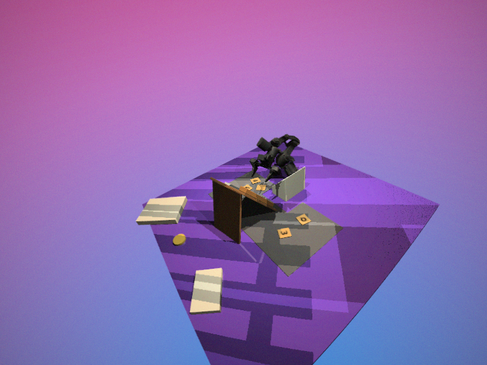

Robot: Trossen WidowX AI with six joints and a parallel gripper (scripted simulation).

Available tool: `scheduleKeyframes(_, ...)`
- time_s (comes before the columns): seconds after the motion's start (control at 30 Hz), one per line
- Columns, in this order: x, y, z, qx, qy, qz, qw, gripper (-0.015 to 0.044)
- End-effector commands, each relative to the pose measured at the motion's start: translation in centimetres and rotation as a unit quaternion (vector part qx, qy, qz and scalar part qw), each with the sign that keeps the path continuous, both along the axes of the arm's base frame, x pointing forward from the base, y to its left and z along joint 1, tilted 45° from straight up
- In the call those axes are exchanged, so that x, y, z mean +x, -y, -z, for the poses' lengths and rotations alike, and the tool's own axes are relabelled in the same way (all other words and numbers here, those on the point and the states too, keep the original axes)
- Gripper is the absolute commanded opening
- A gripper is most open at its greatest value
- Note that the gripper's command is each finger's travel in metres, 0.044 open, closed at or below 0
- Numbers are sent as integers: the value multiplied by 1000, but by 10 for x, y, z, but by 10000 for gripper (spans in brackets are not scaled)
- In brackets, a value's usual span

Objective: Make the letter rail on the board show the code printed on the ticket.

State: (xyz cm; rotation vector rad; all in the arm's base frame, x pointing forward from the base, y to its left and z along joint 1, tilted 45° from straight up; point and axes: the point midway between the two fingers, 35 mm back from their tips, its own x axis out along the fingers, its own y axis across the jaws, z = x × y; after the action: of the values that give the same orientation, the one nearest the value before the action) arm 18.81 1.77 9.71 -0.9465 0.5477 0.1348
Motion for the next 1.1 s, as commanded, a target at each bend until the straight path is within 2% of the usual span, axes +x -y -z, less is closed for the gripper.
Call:
scheduleKeyframes(0.0,-8,26,5,-51,-12,29,998,440)
scheduleKeyframes(0.5,-8,25,3,-55,-15,25,998,440)
scheduleKeyframes(0.77,-2,-3,-56,-237,-123,-139,954,440)
scheduleKeyframes(0.93,10,-33,-89,-345,-178,-255,885,440)
scheduleKeyframes(1.07,21,-62,-110,-424,-213,-344,810,440)
